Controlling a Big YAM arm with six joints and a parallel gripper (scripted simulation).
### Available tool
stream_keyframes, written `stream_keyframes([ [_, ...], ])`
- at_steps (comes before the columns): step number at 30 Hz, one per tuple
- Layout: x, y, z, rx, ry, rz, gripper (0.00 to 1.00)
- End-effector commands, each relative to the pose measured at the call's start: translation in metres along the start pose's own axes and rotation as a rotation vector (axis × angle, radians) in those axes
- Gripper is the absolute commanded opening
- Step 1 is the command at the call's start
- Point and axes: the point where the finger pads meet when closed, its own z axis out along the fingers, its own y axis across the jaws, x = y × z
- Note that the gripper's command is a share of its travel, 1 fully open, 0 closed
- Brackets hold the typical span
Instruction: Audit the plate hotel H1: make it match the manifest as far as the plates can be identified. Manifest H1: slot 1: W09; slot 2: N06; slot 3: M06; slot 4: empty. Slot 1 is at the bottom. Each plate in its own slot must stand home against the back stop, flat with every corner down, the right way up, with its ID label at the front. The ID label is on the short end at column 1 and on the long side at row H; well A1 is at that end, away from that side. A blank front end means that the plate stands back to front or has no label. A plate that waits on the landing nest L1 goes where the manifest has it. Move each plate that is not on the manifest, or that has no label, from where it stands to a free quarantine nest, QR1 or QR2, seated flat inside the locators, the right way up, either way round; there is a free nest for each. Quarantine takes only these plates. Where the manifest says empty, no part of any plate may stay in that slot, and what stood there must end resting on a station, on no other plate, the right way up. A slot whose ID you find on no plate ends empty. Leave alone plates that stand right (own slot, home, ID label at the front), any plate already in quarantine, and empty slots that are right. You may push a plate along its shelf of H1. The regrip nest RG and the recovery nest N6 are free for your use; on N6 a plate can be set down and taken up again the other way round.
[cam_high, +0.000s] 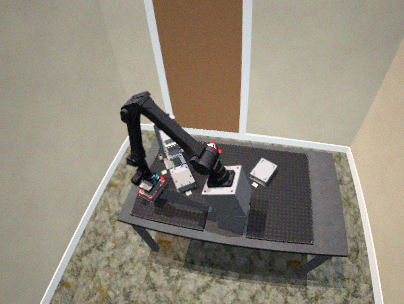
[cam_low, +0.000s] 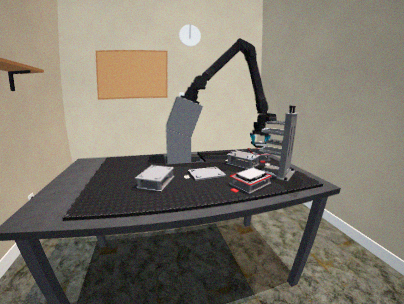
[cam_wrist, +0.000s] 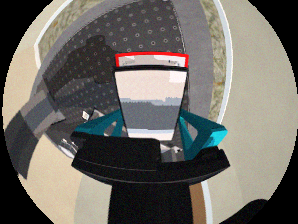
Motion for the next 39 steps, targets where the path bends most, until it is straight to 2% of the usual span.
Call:
stream_keyframes([
  [1, -0.007, -0.025, -0.007, 0.053, -0.007, -0.002, 0.86],
  [3, -0.006, -0.019, 0.002, 0.037, -0.005, -0.002, 0.86],
  [7, -0.006, -0.017, 0.005, 0.034, -0.005, -0.001, 0.86],
  [10, -0.007, -0.022, 0.001, 0.048, -0.006, -0.002, 0.86],
  [15, -0.006, -0.018, 0.008, 0.036, -0.005, -0.001, 0.86],
  [16, -0.006, -0.023, 0.002, 0.048, -0.006, -0.001, 0.86],
  [19, -0.006, -0.018, 0.011, 0.036, -0.005, -0.001, 0.86],
  [25, -0.007, -0.022, 0.011, 0.046, -0.006, -0.002, 0.86],
  [30, -0.006, -0.018, 0.019, 0.035, -0.005, -0.001, 0.86],
  [32, -0.006, -0.018, 0.019, 0.035, -0.005, -0.001, 0.86],
  [33, -0.008, -0.032, 0.002, 0.068, -0.008, -0.003, 0.86],
  [36, -0.007, -0.02, 0.019, 0.041, -0.006, -0.002, 0.86],
  [39, -0.006, -0.018, 0.023, 0.034, -0.005, -0.001, 0.86],
])
